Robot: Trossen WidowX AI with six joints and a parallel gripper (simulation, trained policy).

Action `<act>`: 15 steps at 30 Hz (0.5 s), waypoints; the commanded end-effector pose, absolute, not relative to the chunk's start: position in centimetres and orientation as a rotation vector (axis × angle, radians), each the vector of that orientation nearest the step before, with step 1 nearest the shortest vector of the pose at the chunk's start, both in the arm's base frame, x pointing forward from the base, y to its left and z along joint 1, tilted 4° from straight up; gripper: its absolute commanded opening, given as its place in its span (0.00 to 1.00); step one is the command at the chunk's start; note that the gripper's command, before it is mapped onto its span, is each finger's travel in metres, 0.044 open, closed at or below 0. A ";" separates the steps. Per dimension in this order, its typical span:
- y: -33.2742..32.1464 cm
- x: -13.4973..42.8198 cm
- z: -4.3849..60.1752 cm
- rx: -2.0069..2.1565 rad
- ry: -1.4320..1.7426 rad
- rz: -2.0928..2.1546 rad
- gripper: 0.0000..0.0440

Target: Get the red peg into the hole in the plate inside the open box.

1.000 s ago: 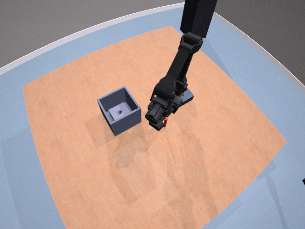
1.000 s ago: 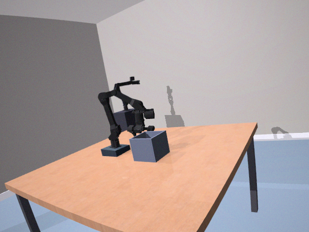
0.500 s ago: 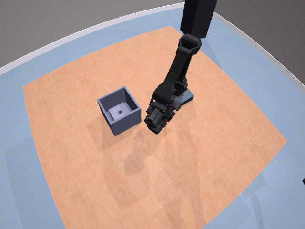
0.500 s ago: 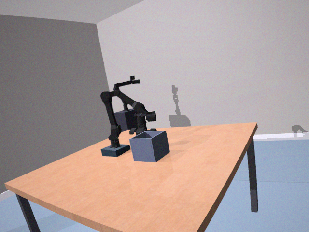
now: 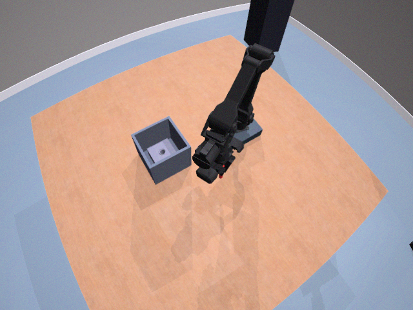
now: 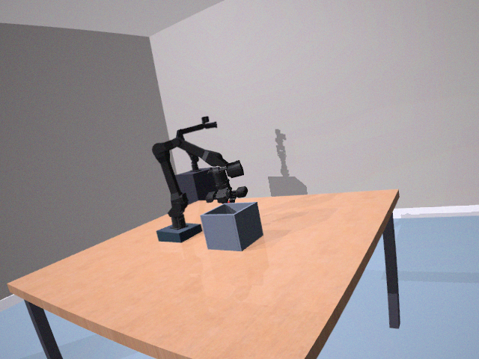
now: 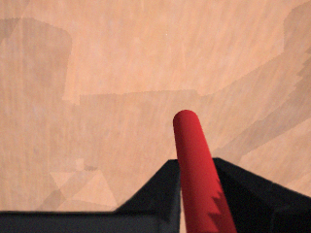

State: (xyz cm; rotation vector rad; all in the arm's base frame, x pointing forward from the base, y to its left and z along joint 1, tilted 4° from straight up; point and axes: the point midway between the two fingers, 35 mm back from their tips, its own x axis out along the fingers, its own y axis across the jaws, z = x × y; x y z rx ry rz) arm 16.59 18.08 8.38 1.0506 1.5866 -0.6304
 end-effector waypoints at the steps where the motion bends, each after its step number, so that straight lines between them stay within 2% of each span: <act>1: 18.4 17.1 9.7 1.079 1.577 -0.587 0.00; 15: 16.4 20.5 17.1 1.156 1.410 -0.442 0.00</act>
